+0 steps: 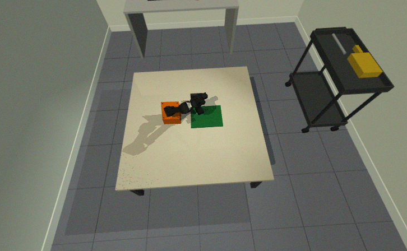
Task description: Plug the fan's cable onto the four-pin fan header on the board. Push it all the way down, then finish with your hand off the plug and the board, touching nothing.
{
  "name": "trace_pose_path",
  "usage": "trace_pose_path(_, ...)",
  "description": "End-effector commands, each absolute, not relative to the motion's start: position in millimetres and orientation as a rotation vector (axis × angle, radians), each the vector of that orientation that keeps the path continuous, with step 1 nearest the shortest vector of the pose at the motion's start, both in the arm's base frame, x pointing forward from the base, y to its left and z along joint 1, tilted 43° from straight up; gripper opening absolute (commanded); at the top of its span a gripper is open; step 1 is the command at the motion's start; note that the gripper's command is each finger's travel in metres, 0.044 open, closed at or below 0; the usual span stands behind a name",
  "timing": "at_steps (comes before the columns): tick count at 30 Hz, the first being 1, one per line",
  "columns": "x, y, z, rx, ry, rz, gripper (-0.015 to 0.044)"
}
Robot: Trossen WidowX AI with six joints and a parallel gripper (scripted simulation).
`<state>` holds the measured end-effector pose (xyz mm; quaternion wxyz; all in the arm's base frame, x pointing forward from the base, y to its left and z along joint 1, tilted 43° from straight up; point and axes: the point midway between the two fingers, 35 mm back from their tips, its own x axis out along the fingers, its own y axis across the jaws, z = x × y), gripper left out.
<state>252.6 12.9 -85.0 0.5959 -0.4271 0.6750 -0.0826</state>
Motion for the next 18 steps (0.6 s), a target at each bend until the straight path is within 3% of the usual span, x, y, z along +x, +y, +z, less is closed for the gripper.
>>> trace_pose_path(1,251.8,12.1,-84.5,-0.999,1.568,-0.191,0.0)
trace_pose_path(18,251.2,14.7,-81.8,-0.999,1.568,-0.192,0.0)
